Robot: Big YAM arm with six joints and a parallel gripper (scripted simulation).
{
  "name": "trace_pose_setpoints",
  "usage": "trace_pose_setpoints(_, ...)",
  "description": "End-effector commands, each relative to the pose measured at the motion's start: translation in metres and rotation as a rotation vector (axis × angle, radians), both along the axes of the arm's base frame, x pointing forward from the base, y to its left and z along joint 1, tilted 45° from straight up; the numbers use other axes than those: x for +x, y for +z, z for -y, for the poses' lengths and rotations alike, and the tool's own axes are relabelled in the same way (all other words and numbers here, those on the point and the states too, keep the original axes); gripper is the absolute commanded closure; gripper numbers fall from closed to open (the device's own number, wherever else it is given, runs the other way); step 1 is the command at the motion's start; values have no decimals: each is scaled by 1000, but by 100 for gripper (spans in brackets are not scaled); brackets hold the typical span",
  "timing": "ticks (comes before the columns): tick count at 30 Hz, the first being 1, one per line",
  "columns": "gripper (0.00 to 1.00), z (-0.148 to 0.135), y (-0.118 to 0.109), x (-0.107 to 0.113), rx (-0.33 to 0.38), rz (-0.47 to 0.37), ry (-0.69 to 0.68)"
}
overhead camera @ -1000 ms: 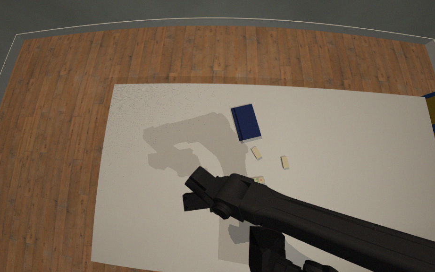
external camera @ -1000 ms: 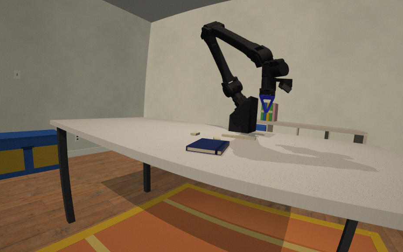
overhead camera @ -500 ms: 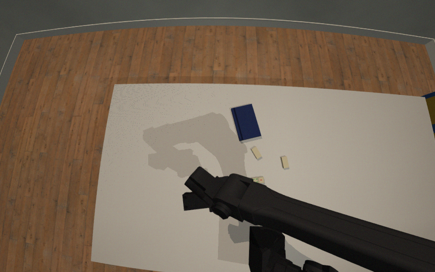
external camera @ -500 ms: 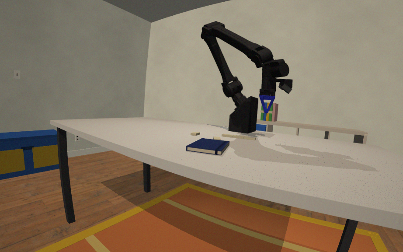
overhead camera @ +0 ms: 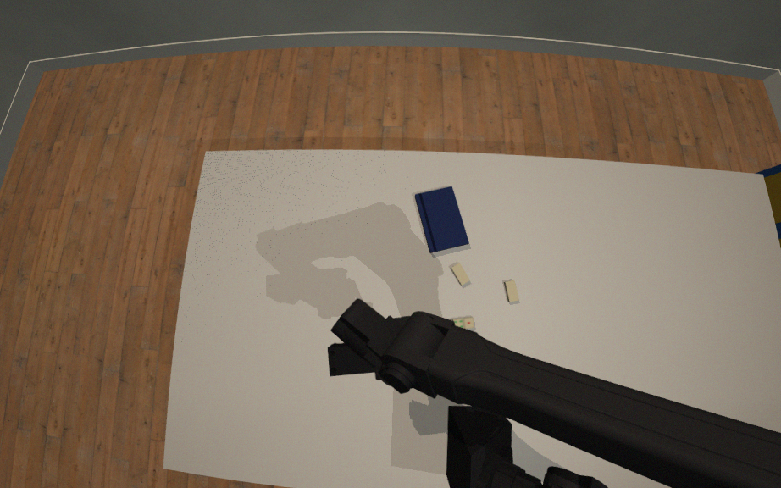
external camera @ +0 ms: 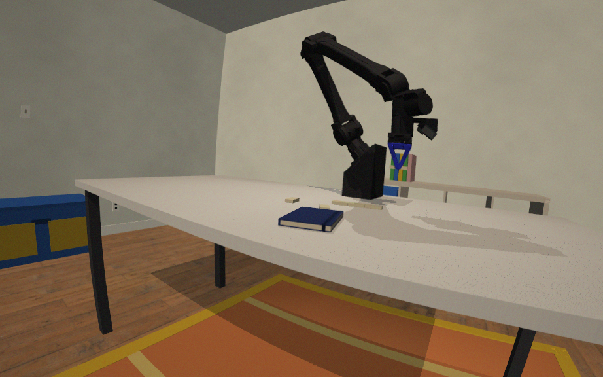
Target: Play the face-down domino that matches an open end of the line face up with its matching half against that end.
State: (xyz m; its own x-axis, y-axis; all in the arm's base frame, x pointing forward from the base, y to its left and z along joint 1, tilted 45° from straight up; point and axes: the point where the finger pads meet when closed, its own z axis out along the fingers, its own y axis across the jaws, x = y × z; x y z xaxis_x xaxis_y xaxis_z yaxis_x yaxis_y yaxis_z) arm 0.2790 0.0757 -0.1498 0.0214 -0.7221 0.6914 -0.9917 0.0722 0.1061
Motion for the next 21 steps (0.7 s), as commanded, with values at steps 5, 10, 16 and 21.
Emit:
trace_pose_setpoints(5,79,9,-14,-2,1,15,4)
trace_pose_setpoints(10,79,20,-30,-7,-3,25,4)
trace_pose_setpoints(16,79,20,-30,-7,-3,25,4)
trace_pose_setpoints(21,79,27,-38,-11,-6,21,5)
